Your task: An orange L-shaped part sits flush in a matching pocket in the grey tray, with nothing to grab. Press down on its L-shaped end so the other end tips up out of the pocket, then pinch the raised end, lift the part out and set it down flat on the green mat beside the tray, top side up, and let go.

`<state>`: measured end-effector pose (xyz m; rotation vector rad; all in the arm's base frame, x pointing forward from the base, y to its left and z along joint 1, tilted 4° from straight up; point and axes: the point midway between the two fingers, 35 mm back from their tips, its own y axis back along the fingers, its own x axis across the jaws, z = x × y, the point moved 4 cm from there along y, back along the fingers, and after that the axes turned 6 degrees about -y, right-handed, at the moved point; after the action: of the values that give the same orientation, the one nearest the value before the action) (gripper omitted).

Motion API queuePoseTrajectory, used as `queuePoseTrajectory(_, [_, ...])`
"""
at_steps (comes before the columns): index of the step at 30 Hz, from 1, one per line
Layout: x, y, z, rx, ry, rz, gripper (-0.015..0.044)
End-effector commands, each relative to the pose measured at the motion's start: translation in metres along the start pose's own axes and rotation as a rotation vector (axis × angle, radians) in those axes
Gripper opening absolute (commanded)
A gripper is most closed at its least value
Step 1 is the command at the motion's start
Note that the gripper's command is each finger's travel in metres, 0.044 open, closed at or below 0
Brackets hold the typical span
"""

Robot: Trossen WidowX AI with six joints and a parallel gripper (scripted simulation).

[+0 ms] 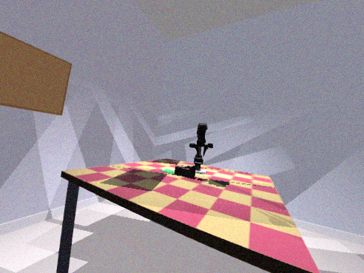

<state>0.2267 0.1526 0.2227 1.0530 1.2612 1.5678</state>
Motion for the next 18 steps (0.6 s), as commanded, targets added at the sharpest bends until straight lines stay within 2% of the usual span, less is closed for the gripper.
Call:
queuePoseTrajectory(1, [-0.051,-0.020,0.000,0.140,-0.247,-0.117,0.0180])
queuePoseTrajectory(10, [-0.062,-0.030,-0.001,0.168,-0.293,-0.138,0.0180])
queuePoseTrajectory(18, [-0.069,-0.094,-0.014,0.168,-0.293,-0.138,0.0180])
